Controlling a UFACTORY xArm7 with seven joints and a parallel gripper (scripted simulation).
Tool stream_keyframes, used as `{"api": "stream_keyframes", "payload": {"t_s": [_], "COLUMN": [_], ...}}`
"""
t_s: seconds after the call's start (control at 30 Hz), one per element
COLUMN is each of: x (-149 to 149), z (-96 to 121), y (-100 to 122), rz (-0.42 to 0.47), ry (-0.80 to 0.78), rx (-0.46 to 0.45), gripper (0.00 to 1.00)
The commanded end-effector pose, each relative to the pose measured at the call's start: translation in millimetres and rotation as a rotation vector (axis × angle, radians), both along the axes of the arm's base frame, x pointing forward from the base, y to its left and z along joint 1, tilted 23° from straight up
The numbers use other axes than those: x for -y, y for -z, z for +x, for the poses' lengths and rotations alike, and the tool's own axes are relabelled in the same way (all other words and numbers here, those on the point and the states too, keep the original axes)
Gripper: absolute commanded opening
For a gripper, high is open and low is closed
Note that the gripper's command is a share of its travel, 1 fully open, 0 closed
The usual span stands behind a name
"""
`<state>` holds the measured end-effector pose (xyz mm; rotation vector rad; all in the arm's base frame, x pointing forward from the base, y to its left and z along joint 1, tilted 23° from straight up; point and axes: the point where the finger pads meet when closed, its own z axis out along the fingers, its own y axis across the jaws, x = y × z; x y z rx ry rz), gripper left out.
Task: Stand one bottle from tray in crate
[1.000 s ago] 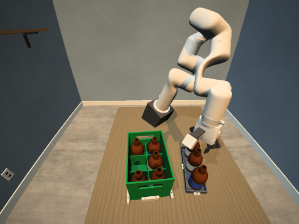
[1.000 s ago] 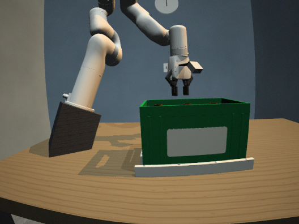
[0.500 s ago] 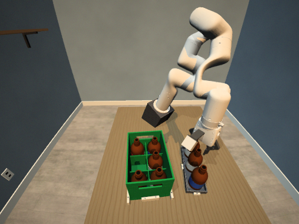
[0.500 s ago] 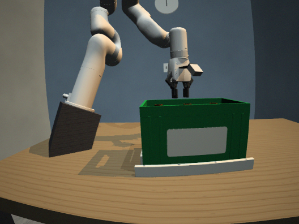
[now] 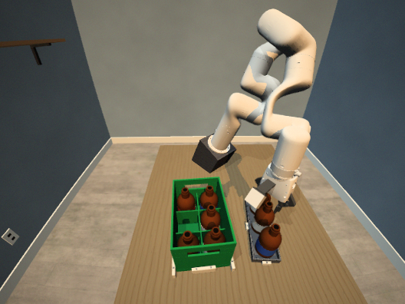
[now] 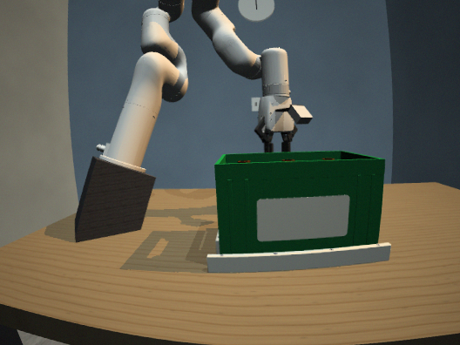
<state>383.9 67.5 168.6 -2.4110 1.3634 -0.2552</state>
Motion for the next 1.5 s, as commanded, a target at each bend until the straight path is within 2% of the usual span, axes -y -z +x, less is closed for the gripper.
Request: {"api": "stream_keyframes", "payload": {"t_s": [0.0,0.43,1.13,1.17,1.47], "x": [-0.5,-2.4,-2.5,-2.5,-2.5], "z": [2.4,5.3,5.5,5.5,5.5], "y": [1.8,9.6,10.3,10.3,10.3], "rz": [0.000,0.000,0.000,0.000,0.000], "ry": [0.001,0.001,0.001,0.001,0.001], "rx": [0.004,0.004,0.004,0.004,0.004], "gripper": [0.65,0.65,0.65,0.00,0.00]}}
